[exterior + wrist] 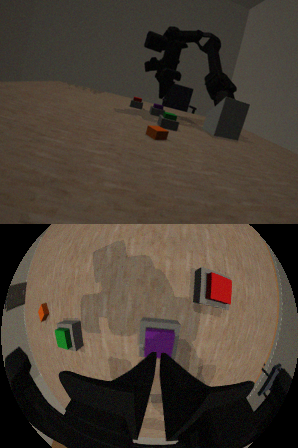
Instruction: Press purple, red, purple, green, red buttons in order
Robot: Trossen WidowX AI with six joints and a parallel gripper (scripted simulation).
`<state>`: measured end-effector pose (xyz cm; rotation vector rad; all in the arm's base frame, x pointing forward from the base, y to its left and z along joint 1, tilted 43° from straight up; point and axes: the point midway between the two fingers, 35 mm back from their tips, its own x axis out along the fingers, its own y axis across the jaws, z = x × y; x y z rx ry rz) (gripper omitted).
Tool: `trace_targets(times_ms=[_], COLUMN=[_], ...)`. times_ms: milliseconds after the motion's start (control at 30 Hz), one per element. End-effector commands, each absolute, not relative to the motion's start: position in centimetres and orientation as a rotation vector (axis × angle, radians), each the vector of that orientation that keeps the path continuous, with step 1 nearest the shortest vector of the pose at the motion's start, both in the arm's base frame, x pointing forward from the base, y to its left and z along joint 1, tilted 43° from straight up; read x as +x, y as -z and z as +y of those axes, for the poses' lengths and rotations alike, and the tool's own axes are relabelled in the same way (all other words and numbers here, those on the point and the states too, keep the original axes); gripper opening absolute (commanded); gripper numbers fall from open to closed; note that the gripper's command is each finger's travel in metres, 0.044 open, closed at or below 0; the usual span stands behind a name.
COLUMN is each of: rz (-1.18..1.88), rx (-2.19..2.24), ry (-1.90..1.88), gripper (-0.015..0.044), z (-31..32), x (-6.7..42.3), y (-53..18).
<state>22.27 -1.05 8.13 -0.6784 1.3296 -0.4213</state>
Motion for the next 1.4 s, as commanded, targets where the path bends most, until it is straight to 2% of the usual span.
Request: trace_targets(times_ms=[0, 1200, 1367], rz=[1.328, 1.326, 1.328], rx=[-0.684, -0.686, -0.684], ry=[0.423, 0.425, 0.423], gripper=[0.002, 0.002, 0.002], z=[-1.4, -3.2, -1.1], x=[22.4, 22.9, 22.3], y=[-7.8, -5.8, -8.2])
